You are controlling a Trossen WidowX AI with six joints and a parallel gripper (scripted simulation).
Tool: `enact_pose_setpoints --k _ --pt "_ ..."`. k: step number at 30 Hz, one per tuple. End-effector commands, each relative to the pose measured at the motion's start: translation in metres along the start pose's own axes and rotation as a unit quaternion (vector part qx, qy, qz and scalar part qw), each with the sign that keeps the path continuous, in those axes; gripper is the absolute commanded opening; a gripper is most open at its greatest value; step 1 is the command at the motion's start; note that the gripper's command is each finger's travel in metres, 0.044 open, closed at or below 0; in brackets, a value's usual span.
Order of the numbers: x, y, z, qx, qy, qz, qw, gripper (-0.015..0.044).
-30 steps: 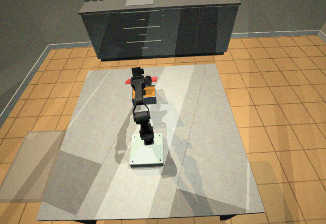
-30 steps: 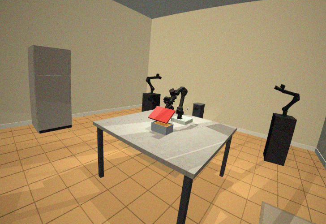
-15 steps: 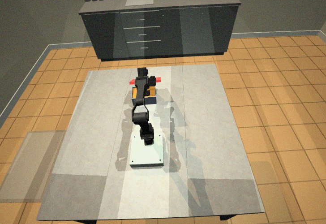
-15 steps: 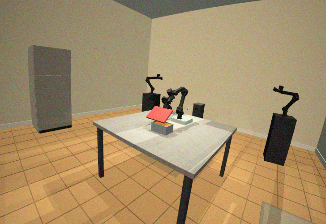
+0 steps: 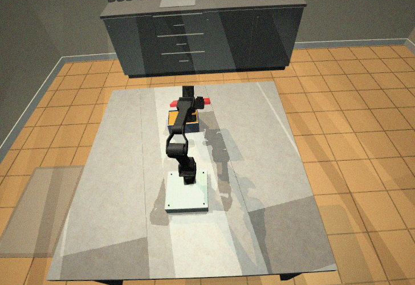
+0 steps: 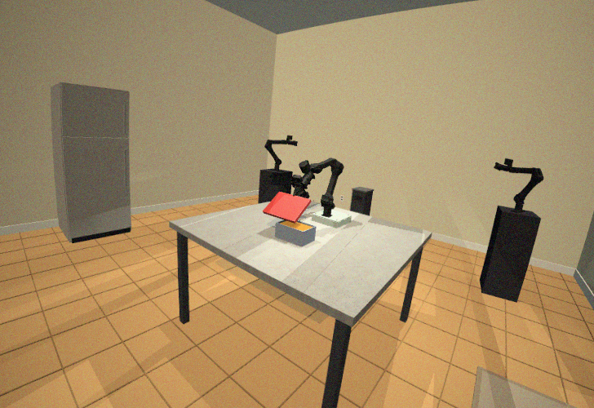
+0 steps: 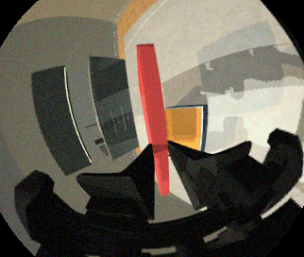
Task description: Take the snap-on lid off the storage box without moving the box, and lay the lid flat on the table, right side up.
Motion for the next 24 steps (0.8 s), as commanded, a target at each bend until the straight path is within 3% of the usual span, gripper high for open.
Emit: enact_pose_setpoints --k 1,24 --pt "0.007 -0.001 -0.001 0.002 -0.003 0.001 1.000 0.0000" --pt "0.051 -0.004 -0.014 0.001 -0.005 0.000 1.000 0.0000"
Point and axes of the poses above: the point midway between the two fingers, 35 mm back from their tips, its own y axis out along the fingers, its own z axis across the jaws, x = y × z, the point moved 4 cm from there along -y, back along the fingers, and after that the axes turned 14 degrees about -y, right-handed, at the moved point
